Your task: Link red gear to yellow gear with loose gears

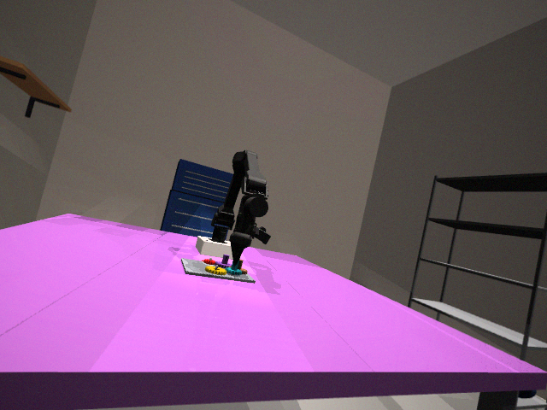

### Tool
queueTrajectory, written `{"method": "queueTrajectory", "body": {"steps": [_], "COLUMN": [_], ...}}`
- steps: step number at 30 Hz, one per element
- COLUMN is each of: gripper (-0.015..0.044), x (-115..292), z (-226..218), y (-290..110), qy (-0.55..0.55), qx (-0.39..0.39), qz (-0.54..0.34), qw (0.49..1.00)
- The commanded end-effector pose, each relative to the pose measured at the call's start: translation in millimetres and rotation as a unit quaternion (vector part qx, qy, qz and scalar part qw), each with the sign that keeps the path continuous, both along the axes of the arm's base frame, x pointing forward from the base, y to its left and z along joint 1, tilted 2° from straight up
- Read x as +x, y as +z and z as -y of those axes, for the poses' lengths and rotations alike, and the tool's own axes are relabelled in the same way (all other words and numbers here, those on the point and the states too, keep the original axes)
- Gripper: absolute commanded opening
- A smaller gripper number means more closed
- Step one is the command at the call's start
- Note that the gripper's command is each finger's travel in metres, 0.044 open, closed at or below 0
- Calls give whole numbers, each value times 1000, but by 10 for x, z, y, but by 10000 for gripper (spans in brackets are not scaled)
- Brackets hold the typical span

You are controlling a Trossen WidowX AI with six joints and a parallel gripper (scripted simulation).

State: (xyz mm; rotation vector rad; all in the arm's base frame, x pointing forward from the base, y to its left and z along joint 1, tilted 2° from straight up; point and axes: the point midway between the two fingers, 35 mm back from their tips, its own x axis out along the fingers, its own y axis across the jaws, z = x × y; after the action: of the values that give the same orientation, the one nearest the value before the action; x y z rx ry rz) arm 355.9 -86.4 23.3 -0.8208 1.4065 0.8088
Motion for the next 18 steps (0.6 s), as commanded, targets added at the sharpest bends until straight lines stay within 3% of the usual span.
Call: {"method": "queueTrajectory", "body": {"steps": [1, 18], "gripper": [0, 0], "x": [0, -9], "z": [2, 5], "y": [-11, -40], "qy": [-8, -175], "qx": [-1, 1], "qz": [-1, 0], "qw": [1000, 985]}}
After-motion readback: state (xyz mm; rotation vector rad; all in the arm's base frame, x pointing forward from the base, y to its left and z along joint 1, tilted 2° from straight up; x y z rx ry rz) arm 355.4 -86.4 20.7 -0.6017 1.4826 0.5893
